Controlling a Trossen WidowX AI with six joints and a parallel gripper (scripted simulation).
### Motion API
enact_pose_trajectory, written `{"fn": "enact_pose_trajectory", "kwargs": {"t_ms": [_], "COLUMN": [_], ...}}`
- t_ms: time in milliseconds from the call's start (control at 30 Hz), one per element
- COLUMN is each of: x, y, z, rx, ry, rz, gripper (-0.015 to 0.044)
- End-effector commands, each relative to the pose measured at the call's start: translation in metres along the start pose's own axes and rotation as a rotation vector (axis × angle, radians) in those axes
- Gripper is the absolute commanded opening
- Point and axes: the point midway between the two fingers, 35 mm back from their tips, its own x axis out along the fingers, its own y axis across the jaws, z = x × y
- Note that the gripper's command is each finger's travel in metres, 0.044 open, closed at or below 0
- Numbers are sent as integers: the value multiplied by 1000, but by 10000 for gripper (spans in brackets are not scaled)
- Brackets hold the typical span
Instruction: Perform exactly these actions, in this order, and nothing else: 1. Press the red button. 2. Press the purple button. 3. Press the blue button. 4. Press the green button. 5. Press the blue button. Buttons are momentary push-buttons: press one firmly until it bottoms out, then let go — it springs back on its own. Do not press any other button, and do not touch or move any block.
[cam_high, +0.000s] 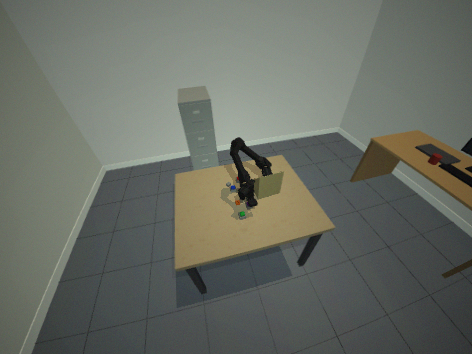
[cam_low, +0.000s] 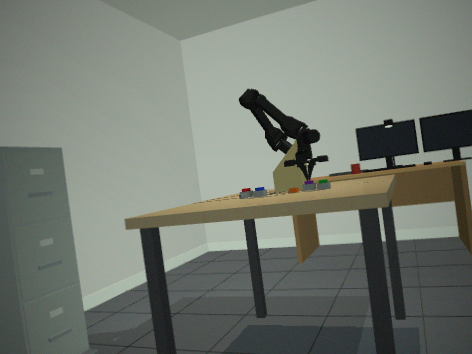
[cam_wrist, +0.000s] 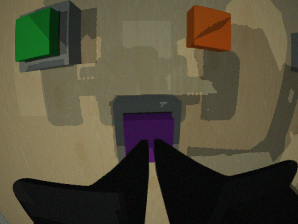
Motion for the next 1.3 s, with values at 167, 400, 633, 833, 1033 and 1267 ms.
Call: {"fn": "enact_pose_trajectory", "kwargs": {"t_ms": [167, 400, 633, 833, 1033, 1267], "x": [-34, -86, -91, -92, -86, -86], "y": [2, 1, -23, -107, -193, -204], "z": [2, 1, 26, 73, 83, 82], "rx": [3, 3, -4, -6, 3, 4], "ry": [-5, -5, -3, -12, -9, -7], "rz": [8, 9, 37, 52, 7, -2], "gripper": [20, 20, 20, 20, 20, 20]}}
